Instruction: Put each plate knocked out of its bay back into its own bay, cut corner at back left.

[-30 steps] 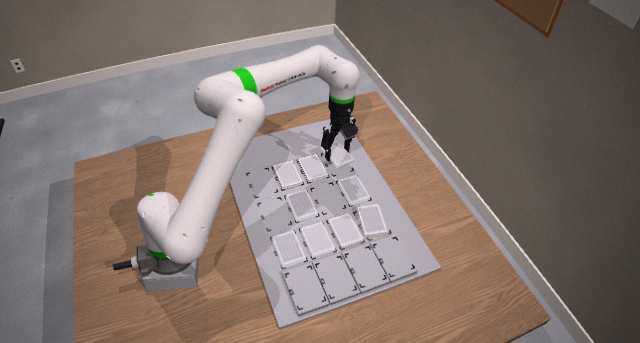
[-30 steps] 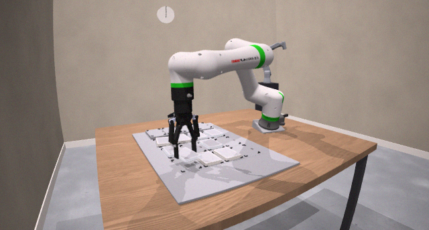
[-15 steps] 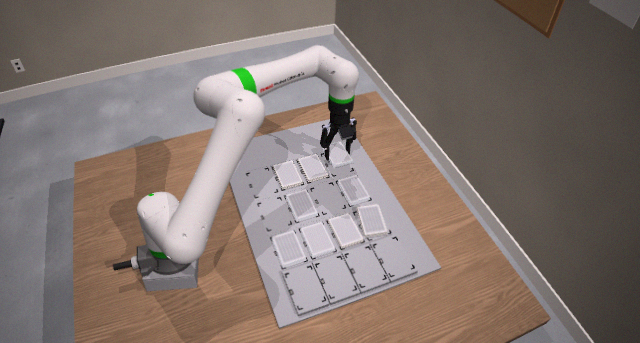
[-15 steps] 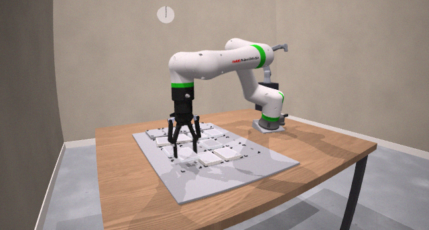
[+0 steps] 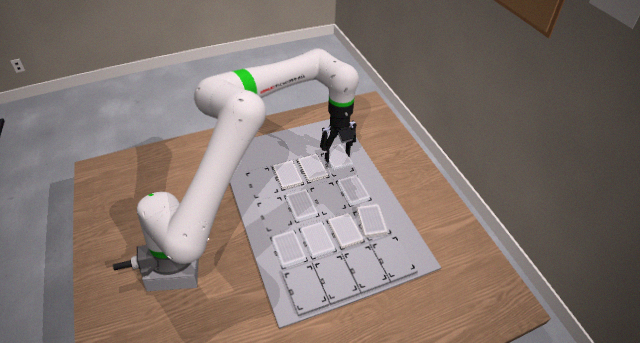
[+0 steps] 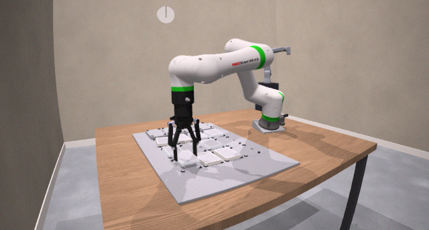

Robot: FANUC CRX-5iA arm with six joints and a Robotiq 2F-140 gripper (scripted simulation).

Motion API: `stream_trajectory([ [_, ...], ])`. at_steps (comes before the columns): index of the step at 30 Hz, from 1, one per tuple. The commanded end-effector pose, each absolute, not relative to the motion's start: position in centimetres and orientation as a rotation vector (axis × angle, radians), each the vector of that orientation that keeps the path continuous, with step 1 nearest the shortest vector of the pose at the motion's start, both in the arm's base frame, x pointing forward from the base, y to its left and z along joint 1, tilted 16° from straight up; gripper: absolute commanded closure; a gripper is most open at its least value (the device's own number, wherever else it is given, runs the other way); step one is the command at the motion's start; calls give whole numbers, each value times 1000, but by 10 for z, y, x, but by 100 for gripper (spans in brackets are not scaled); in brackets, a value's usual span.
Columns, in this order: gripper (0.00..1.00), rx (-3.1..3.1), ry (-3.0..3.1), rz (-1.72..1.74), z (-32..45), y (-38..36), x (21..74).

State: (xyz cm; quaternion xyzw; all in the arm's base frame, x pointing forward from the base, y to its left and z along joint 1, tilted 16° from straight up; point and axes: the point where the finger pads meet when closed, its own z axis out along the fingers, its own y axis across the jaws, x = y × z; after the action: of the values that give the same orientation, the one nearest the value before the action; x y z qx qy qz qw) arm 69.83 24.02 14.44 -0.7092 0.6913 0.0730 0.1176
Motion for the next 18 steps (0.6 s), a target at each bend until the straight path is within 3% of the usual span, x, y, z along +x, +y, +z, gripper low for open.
stream_trajectory([
  [1, 90, -2074, 2022, 211, 142, 241, 699],
  [18, 90, -2074, 2022, 211, 136, 243, 700],
])
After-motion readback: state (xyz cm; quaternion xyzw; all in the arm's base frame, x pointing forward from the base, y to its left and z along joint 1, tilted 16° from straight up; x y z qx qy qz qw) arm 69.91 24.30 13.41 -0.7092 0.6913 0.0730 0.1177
